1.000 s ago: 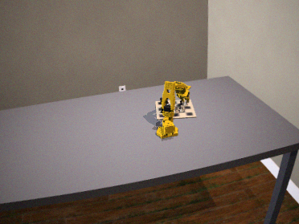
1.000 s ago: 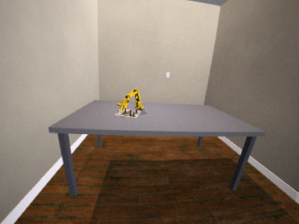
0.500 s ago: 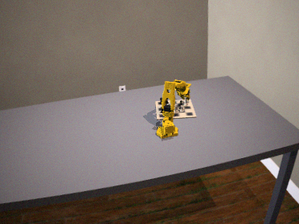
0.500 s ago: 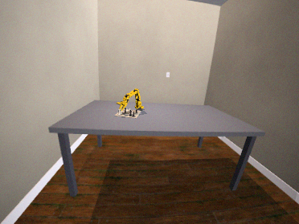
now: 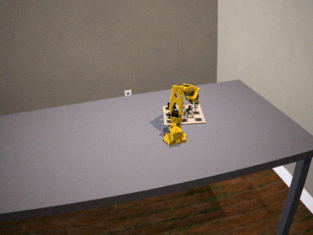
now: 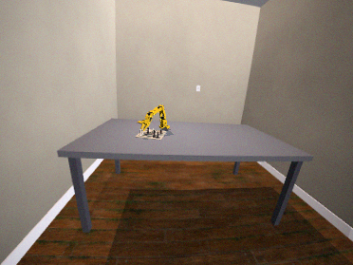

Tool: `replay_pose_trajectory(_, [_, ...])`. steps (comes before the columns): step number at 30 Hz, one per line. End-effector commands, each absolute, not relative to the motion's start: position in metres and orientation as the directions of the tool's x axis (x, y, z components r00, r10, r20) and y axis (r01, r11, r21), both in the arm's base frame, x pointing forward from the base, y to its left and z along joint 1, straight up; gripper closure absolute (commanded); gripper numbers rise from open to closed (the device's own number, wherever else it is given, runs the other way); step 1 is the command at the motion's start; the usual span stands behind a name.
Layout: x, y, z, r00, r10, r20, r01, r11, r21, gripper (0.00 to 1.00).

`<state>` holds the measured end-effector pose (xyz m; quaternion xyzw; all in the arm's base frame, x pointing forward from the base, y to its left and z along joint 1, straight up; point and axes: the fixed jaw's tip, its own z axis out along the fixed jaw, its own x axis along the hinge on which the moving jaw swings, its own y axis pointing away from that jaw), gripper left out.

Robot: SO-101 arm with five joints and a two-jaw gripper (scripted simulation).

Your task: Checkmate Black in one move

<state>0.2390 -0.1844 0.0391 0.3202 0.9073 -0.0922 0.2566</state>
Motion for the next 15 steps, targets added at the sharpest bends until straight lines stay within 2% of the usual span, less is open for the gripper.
replay_pose_trajectory(1, [0.2397, -0.1849, 0.0412, -0.661, 0.533, -0.528, 0.628, 0.778, -0.002, 0.88])
replay_pose_trajectory(15, [0.2368, -0.1866, 0.0365, -0.656, 0.540, -0.528, 0.636, 0.771, -0.002, 0.88])
